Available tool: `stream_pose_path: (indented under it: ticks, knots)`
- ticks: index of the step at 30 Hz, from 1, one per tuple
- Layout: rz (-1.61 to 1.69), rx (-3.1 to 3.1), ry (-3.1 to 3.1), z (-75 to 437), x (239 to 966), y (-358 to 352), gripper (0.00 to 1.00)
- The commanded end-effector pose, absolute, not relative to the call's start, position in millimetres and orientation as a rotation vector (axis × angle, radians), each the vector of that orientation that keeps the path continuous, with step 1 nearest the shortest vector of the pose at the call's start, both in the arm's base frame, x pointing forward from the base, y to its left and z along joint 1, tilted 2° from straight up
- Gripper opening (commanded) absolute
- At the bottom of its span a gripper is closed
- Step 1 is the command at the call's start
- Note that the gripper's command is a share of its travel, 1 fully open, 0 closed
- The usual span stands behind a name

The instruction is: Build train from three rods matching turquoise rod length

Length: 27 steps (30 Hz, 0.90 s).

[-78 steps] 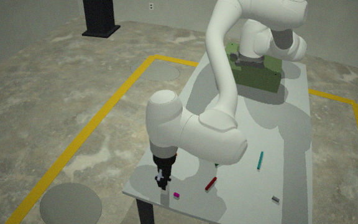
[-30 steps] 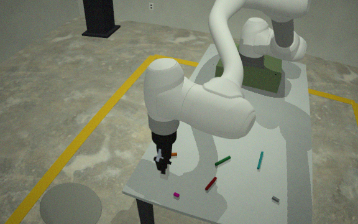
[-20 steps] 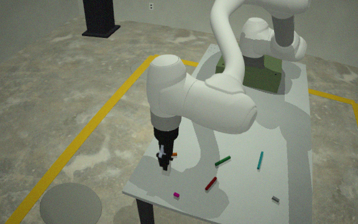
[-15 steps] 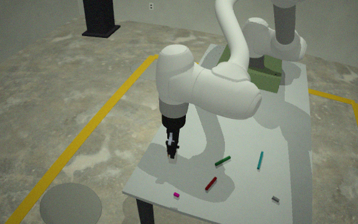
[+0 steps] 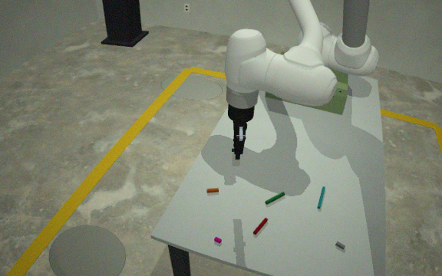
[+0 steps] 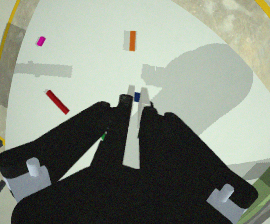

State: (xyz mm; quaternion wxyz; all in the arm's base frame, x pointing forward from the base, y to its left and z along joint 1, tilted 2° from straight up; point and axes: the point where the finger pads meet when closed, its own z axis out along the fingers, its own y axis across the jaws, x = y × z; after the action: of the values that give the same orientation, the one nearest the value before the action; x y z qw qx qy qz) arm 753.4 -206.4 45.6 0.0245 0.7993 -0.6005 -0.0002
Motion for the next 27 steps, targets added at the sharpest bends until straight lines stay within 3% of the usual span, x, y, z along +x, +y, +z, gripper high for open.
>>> stream_pose_path:
  ticks: [1,15,27]
  knots:
    - [0.005,2.521,-1.798,46,713,-197,0.12]
    - [-0.001,2.659,-1.59,33,568,-159,0.12]
    - [-0.001,2.662,-1.584,33,564,-158,0.12]
